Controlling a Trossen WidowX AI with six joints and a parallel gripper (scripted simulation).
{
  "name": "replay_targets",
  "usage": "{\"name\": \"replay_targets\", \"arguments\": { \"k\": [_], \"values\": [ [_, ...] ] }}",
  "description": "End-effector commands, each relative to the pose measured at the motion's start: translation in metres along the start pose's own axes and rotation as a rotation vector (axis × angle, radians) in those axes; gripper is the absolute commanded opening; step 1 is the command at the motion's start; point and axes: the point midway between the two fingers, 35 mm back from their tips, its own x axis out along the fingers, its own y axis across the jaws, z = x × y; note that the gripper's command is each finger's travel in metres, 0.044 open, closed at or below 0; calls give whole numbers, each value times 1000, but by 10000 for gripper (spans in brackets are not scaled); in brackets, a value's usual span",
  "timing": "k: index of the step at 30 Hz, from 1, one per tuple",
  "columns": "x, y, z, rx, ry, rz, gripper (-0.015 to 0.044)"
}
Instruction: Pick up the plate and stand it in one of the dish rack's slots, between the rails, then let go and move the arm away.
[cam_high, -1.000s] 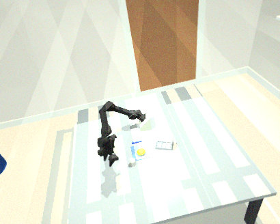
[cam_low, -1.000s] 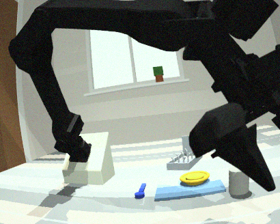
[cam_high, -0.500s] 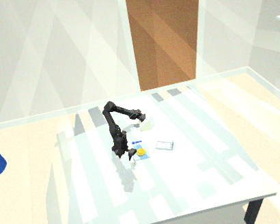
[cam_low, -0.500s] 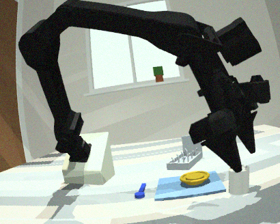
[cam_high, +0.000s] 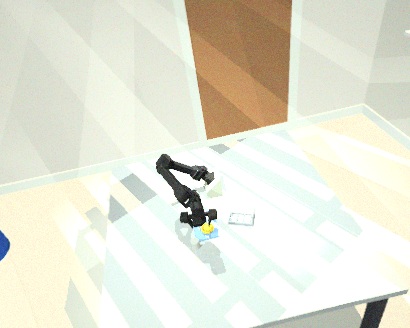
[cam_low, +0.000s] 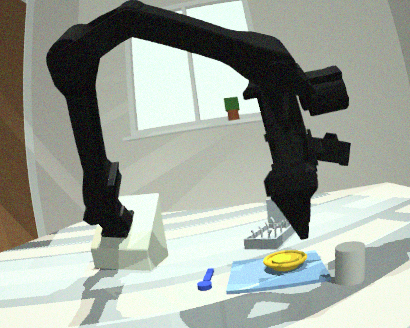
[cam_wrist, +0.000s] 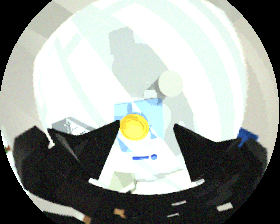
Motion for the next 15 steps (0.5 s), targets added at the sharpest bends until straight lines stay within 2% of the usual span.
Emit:
{"name": "replay_targets", "arguments": {
  "k": [1,15],
  "values": [
    [2,17,-24,-131,72,-2,400],
    [5,28,-34,-205,109,-4,400]
  ]
}}
